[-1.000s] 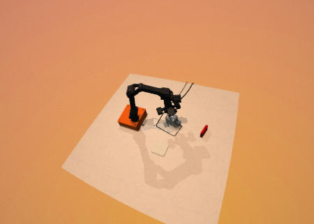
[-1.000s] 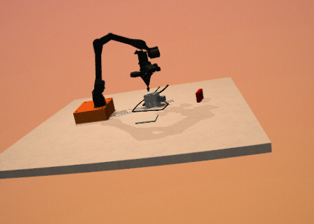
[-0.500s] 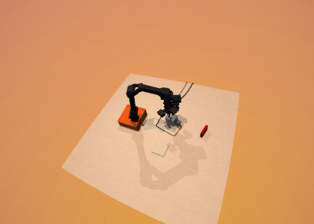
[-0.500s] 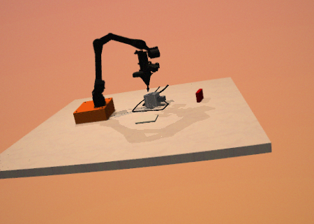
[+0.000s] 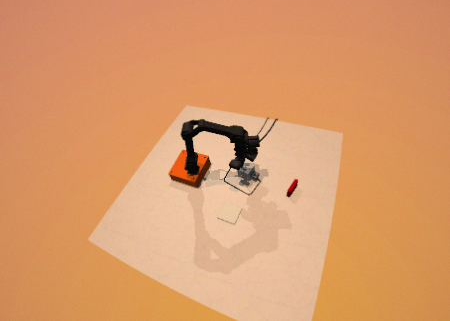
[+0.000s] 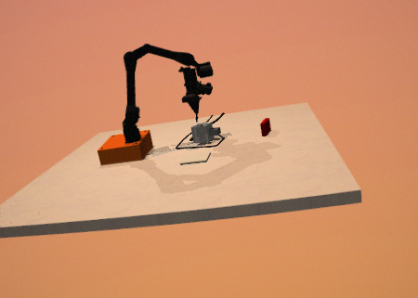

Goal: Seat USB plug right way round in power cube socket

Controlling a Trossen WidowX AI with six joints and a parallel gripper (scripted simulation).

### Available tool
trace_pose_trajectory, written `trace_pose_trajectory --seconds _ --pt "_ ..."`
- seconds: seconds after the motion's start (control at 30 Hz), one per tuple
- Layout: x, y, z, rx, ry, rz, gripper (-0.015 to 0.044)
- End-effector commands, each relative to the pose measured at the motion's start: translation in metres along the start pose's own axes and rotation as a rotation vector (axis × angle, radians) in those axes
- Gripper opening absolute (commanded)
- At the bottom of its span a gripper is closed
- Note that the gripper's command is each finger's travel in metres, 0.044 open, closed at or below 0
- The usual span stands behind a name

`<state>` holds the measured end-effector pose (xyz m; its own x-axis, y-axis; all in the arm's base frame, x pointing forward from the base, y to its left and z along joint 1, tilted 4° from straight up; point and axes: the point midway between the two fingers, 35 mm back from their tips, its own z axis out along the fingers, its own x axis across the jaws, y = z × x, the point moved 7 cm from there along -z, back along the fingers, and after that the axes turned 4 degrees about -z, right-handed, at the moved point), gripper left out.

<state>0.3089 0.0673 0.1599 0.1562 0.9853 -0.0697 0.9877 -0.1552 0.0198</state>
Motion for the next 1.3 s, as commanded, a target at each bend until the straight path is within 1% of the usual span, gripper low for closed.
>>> trace_pose_trajectory --seconds 0.0,1.27 --pt "0.0 0.0 0.0003 0.0 0.0 -0.125 0.0" --pt "0.0 0.0 0.0003 0.0 0.0 -1.12 0.0"
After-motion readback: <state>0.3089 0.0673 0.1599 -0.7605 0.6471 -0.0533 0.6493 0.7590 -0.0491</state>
